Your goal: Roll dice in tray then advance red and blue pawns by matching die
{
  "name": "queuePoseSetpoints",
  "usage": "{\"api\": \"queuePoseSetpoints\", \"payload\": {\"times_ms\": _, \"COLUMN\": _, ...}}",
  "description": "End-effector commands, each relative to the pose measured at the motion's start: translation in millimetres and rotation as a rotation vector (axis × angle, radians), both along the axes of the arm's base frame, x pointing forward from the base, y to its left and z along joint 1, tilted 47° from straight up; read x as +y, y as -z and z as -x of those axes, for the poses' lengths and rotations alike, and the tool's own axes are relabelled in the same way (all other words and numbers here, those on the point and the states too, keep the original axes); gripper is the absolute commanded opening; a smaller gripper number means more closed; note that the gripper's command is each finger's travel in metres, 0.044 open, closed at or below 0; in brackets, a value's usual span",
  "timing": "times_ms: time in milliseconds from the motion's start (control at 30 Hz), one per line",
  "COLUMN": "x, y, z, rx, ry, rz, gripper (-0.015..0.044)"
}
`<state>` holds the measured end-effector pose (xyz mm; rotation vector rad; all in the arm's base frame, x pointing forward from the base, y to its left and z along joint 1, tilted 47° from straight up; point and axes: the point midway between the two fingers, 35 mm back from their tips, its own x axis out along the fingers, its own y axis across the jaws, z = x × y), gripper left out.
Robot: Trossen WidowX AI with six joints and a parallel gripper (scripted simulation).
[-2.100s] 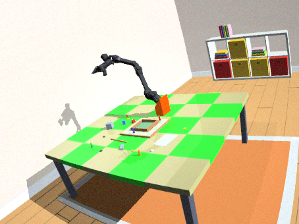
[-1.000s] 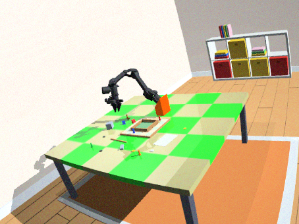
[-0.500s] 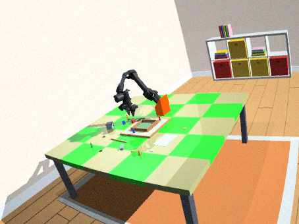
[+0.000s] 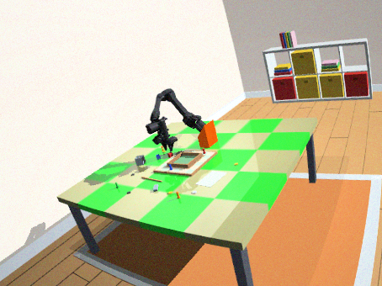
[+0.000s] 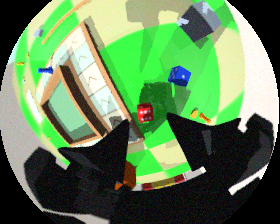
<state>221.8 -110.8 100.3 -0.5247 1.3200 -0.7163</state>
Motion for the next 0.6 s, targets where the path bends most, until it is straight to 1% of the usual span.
{"api": "queuePoseSetpoints", "payload": {"times_ms": 0, "x": -4, "y": 6, "z": 1, "rx": 0.014, "ry": 0.000, "rz": 0.000, "gripper": 0.0275}}
{"api": "queuePoseSetpoints", "payload": {"times_ms": 567, "x": -22, "y": 23, "z": 1, "rx": 0.013, "ry": 0.000, "rz": 0.002, "gripper": 0.0275}}
